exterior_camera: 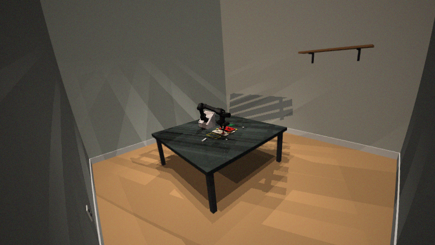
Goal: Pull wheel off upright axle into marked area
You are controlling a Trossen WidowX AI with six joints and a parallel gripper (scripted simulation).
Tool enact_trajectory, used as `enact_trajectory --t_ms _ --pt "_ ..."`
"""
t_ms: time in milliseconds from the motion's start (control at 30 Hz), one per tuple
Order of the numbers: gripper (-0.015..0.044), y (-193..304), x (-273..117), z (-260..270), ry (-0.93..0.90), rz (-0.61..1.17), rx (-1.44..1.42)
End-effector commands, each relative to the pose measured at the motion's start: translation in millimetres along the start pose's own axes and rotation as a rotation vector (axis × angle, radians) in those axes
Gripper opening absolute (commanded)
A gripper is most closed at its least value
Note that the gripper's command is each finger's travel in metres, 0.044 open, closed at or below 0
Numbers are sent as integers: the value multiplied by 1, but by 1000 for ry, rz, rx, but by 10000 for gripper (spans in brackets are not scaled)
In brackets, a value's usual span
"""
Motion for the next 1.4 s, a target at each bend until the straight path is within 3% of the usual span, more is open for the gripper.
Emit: enact_trajectory --t_ms 0,500,800,900,1367 --pt "0 0 -2 1 -2 3 6" --pt "0 0 -8 1 -3 3 5" --pt "0 0 -41 -3 -3 4 4" --pt "0 0 -35 -4 -2 -2 -4" --pt "0 -51 -40 -31 -2 2 -2"
Point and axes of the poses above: the point midway between the two fingers, 35 mm back from their tips, its own x axis out along the fingers, its own z axis across the jaws, y = z × x, the point moved 8 cm from there along -x, back along the fingers, and after that the axes turned 4 degrees about -x, right-handed, at the moved point
